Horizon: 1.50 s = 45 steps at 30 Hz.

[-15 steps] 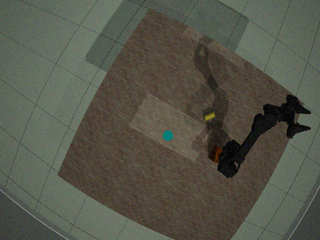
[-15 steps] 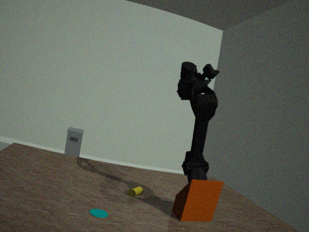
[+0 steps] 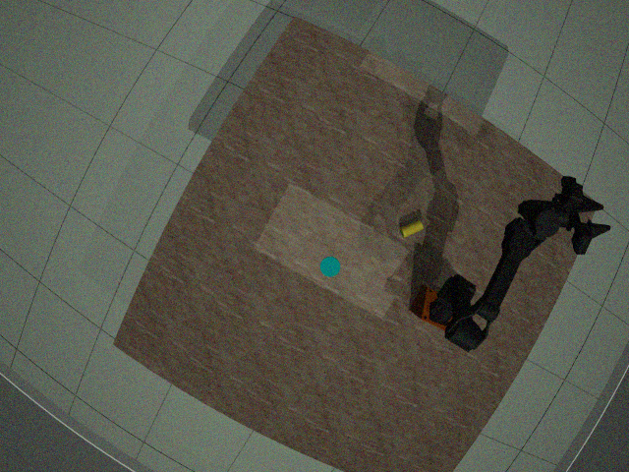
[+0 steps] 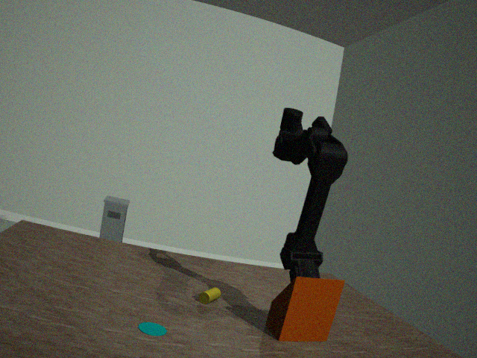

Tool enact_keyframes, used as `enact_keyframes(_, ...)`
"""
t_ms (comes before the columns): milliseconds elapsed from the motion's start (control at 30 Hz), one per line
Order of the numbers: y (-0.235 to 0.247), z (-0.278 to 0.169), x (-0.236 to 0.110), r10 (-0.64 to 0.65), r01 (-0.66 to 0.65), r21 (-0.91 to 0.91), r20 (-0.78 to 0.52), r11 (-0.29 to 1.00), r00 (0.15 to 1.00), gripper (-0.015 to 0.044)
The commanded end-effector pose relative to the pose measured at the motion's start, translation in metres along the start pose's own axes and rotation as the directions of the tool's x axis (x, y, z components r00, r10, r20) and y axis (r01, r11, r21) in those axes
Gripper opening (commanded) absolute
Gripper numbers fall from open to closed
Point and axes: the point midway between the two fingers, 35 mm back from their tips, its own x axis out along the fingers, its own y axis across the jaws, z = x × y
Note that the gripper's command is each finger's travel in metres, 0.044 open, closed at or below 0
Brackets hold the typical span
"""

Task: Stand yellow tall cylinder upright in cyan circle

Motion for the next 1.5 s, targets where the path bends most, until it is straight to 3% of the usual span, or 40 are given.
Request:
enact_keyframes(0,0.027,-0.009,0.002,0.09,-0.091,-0.03,-0.018,0.995,0.996,0.0309)
enact_keyframes(400,0.129,-0.043,-0.017,0.435,-0.451,-0.176,-0.123,0.875,0.892,0.0309)
enact_keyframes(833,0.219,-0.075,-0.084,0.73,-0.758,-0.313,-0.229,0.571,0.644,0.0309)
enact_keyframes(1167,0.261,-0.096,-0.159,0.866,-0.875,-0.411,-0.305,0.257,0.397,0.0309)
enact_keyframes(1467,0.275,-0.114,-0.232,0.912,-0.867,-0.497,-0.373,-0.043,0.168,0.0309)
